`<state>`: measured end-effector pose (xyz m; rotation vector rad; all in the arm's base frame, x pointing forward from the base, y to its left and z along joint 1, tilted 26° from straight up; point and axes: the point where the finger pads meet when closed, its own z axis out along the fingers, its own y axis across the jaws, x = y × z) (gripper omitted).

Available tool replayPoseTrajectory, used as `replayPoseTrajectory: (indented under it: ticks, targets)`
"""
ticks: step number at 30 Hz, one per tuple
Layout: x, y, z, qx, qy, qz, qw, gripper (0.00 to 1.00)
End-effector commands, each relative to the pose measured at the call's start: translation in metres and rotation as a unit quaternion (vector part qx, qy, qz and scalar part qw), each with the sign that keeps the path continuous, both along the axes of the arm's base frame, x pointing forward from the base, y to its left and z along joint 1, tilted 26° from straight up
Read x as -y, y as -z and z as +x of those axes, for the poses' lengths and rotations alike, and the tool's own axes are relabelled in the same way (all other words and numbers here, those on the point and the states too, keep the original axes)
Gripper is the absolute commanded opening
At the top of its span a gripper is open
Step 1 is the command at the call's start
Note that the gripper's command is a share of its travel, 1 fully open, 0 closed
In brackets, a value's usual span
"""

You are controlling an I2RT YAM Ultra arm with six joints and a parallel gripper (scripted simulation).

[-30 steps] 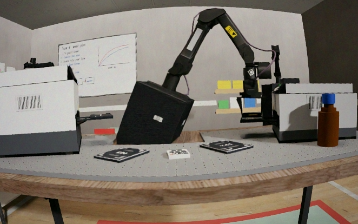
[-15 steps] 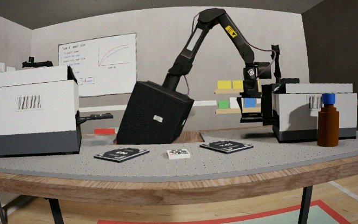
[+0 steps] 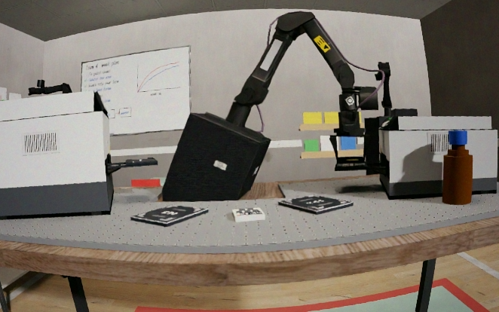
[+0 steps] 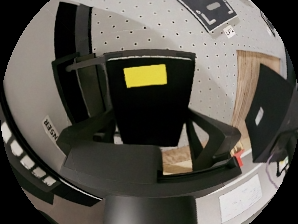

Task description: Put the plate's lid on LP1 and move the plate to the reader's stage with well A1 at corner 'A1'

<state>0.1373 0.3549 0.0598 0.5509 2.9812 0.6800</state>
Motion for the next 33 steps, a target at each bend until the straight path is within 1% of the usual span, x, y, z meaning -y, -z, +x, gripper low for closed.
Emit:
replayPoseTrajectory:
  ticks: [1,33]
  targets:
    - [-0.0061,-0.0227,0.0019,0.015,0.001,0.021,1.0,0.85]
    - [-0.0012,-0.0323,0.0092,0.017,0.004,0.028,0.999,0.85]
